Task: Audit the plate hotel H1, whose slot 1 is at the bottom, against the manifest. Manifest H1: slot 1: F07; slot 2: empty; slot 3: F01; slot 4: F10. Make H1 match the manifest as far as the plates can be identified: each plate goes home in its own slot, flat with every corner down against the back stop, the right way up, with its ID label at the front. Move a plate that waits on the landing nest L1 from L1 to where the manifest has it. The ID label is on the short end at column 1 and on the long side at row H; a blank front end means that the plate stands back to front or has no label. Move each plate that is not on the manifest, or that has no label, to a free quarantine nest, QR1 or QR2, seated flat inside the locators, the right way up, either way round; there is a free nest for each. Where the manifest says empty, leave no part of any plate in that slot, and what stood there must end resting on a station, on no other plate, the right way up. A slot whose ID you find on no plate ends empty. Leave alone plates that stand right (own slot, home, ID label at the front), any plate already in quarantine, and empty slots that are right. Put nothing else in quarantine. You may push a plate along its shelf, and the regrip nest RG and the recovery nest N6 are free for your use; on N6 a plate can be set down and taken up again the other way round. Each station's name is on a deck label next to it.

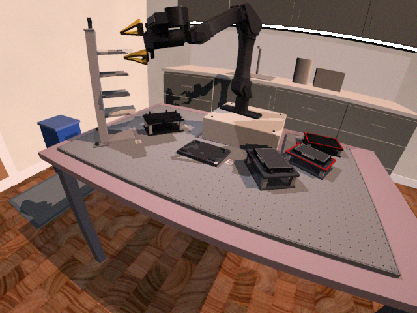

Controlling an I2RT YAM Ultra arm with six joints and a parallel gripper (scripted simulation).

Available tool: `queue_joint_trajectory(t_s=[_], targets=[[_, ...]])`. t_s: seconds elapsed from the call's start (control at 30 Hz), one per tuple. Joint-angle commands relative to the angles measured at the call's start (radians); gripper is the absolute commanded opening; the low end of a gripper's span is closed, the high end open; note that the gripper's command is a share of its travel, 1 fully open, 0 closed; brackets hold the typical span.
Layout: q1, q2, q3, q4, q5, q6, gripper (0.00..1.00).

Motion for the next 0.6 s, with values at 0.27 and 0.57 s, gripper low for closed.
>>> queue_joint_trajectory(t_s=[0.27,0.57], targets=[[0.000,-0.005,0.005,0.005,0.000,0.000,1.00],[0.002,-0.008,0.018,-0.031,-0.013,0.015,0.00]])
